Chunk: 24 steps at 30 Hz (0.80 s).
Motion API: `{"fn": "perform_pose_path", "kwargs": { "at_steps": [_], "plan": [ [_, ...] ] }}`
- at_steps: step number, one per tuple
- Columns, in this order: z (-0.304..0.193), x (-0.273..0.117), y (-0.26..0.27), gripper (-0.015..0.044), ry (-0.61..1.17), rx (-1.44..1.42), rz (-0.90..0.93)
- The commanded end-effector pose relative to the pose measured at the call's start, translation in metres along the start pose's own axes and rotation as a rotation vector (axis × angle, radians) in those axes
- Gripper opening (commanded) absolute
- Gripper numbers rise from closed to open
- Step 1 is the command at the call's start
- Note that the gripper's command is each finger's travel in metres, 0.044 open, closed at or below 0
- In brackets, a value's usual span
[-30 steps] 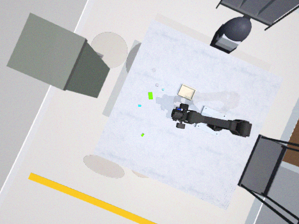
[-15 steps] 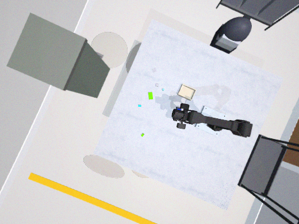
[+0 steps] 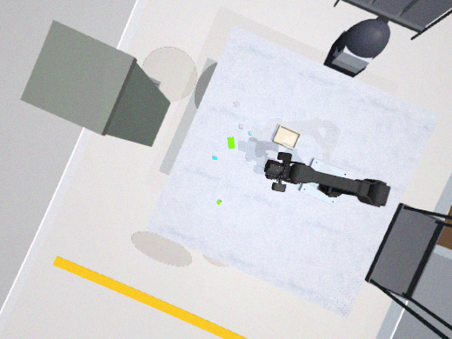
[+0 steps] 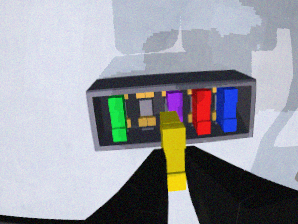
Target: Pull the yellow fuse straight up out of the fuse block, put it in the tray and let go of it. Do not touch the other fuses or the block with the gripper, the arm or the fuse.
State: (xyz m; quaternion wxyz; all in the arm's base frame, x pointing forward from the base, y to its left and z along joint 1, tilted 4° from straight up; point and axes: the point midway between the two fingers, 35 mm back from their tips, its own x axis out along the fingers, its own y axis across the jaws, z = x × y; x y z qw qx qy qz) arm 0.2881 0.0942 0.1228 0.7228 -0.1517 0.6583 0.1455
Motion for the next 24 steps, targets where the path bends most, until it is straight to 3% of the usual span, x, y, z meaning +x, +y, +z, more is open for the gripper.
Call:
{"fn": "perform_pose_path", "kwargs": {
  "at_steps": [1, 24],
  "plan": [
    [0.002, -0.001, -0.018, 0.0, 0.001, 0.002, -0.002],
    [-0.016, -0.002, -0.143, 0.0, 0.004, 0.001, -0.011]
  ]
}}
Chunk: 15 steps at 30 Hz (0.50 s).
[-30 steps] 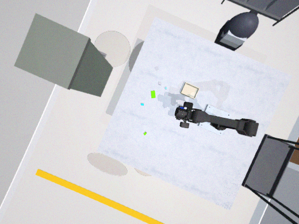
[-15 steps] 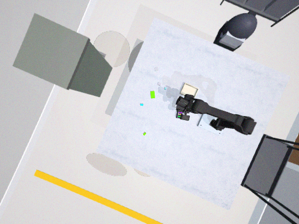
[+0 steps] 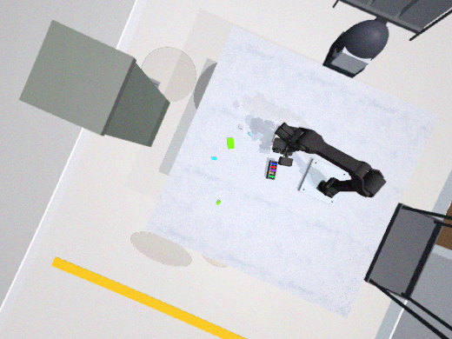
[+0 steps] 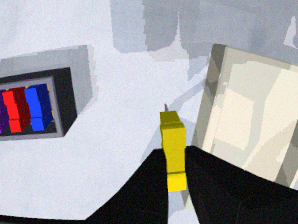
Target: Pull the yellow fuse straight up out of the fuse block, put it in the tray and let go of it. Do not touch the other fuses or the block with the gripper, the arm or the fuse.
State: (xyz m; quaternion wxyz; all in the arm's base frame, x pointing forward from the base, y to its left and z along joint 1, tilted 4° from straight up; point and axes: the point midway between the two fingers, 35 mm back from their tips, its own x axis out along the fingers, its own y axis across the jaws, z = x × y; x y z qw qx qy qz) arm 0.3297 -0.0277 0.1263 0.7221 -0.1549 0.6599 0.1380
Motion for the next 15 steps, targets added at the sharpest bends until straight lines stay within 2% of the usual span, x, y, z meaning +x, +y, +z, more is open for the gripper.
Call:
{"fn": "perform_pose_path", "kwargs": {
  "at_steps": [1, 15],
  "plan": [
    [-0.006, 0.0, -0.02, 0.0, -0.002, -0.004, 0.003],
    [-0.036, -0.001, -0.08, 0.0, -0.003, -0.005, -0.003]
  ]
}}
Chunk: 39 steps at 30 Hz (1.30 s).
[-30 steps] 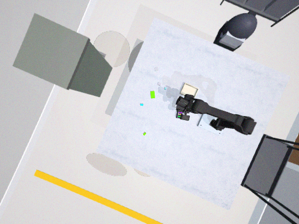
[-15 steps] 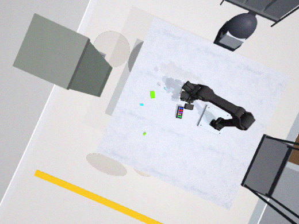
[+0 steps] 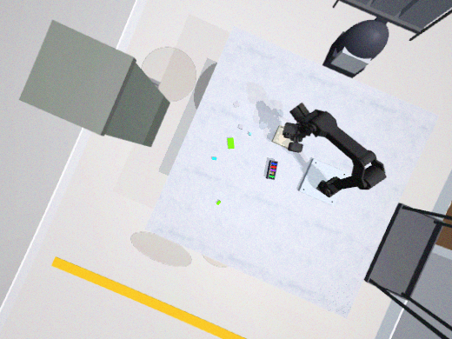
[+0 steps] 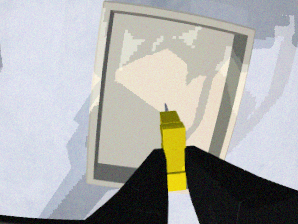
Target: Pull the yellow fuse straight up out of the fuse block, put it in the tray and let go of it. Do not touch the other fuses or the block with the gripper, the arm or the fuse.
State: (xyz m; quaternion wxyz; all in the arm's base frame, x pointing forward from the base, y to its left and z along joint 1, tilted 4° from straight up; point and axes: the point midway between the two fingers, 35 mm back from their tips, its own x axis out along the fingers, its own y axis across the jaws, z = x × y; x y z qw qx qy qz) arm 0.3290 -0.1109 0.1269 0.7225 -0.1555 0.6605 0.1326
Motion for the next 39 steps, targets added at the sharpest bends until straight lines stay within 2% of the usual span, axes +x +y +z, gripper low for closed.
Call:
{"fn": "perform_pose_path", "kwargs": {
  "at_steps": [1, 28, 39],
  "plan": [
    [-0.001, 0.0, -0.004, 0.0, -0.005, -0.011, 0.005],
    [-0.001, 0.039, -0.004, 0.0, -0.005, -0.011, 0.006],
    [-0.002, 0.036, -0.005, 0.0289, -0.001, -0.007, 0.002]
  ]
}}
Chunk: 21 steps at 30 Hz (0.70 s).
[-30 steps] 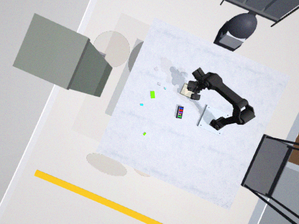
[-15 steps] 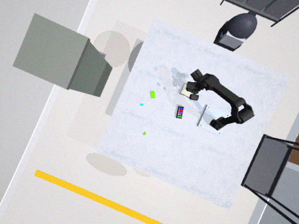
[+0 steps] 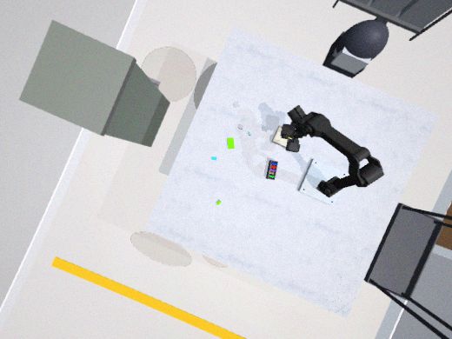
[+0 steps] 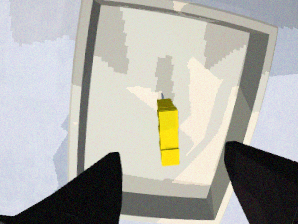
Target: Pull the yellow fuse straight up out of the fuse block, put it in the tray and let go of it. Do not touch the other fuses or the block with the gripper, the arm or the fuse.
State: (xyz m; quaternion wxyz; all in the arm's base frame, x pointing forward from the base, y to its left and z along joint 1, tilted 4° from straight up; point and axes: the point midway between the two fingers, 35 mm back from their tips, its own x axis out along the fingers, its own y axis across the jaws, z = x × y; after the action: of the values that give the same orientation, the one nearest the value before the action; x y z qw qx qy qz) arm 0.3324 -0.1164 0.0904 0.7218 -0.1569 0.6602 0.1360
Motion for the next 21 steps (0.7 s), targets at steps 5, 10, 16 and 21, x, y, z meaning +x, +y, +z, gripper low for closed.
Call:
{"fn": "perform_pose_path", "kwargs": {
  "at_steps": [5, 10, 16, 21],
  "plan": [
    [0.001, -0.029, 0.0, 0.033, -0.004, -0.003, 0.002],
    [0.001, -0.037, 0.0, 0.033, -0.004, -0.004, 0.002],
    [0.001, -0.037, 0.0, 0.033, -0.004, -0.004, 0.002],
    [0.0, -0.036, 0.0, 0.033, -0.001, 0.001, -0.001]
  ]
}}
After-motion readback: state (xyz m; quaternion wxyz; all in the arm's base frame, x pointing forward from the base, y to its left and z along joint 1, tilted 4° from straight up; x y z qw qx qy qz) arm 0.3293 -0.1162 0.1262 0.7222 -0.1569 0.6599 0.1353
